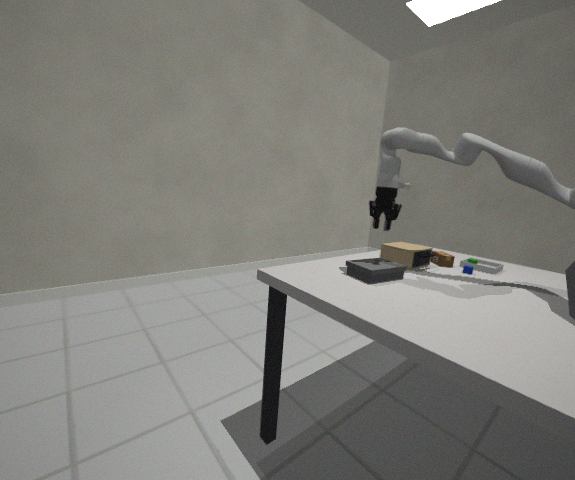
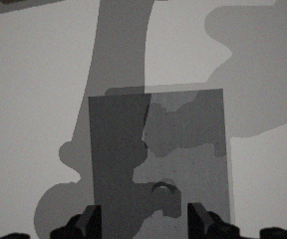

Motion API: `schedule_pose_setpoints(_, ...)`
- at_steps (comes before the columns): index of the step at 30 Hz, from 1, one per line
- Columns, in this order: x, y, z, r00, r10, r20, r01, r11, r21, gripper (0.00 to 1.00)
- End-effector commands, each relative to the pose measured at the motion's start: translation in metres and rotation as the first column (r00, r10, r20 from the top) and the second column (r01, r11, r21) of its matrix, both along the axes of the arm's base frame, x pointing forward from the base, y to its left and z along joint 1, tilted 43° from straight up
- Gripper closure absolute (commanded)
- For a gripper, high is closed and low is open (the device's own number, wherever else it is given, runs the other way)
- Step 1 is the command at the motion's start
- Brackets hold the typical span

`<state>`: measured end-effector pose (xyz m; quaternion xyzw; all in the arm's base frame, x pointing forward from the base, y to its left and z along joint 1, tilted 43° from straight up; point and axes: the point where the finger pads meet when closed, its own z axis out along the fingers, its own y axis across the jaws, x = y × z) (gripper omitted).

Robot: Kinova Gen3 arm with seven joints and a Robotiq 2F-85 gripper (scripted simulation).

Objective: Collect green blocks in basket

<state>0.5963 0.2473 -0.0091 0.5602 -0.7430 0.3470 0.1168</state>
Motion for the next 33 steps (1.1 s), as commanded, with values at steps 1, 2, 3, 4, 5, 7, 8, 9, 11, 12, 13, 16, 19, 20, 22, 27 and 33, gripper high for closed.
schedule_pose_setpoints(1,-0.008,0.008,-0.0154,0.999,0.016,-0.035,-0.016,1.0,-0.003,0.43)
schedule_pose_setpoints(2,-0.0084,0.0085,-0.0165,0.999,0.018,-0.038,-0.018,1.0,-0.004,0.43)
schedule_pose_setpoints(3,-0.0085,0.009,-0.0174,0.999,0.02,-0.04,-0.02,1.0,-0.004,0.43)
schedule_pose_setpoints(4,-0.0085,0.009,-0.0174,0.999,0.02,-0.04,-0.02,1.0,-0.004,0.43)
schedule_pose_setpoints(5,-0.0085,0.009,-0.0174,0.999,0.02,-0.04,-0.02,1.0,-0.004,0.43)
schedule_pose_setpoints(7,-0.0084,0.0101,-0.0189,0.999,0.024,-0.041,-0.024,1.0,-0.002,0.43)
schedule_pose_setpoints(8,-0.0086,0.0101,-0.0191,0.999,0.024,-0.042,-0.024,1.0,-0.002,0.43)
schedule_pose_setpoints(9,-0.0086,0.0102,-0.0192,0.999,0.024,-0.042,-0.024,1.0,-0.002,0.43)
schedule_pose_setpoints(11,-0.0084,0.0106,-0.0187,0.999,0.025,-0.042,-0.025,1.0,-0.001,0.43)
schedule_pose_setpoints(12,-0.0084,0.0106,-0.0183,0.999,0.026,-0.042,-0.026,1.0,-0.001,0.43)
schedule_pose_setpoints(13,-0.0084,0.0106,-0.0181,0.999,0.026,-0.042,-0.026,1.0,-0.001,0.43)
schedule_pose_setpoints(16,-0.0083,0.0107,-0.018,0.999,0.026,-0.042,-0.026,1.0,-0.001,0.52)
schedule_pose_setpoints(19,-0.0083,0.0107,-0.018,0.999,0.026,-0.042,-0.026,1.0,-0.001,0.52)
schedule_pose_setpoints(20,-0.0083,0.0107,-0.018,0.999,0.026,-0.042,-0.026,1.0,-0.001,0.52)
schedule_pose_setpoints(22,-0.0083,0.0107,-0.018,0.999,0.026,-0.042,-0.026,1.0,-0.001,0.52)
schedule_pose_setpoints(27,-0.0083,0.0107,-0.018,0.999,0.026,-0.042,-0.026,1.0,-0.001,0.52)
schedule_pose_setpoints(33,-0.0083,0.0107,-0.018,0.999,0.026,-0.042,-0.026,1.0,-0.001,0.52)
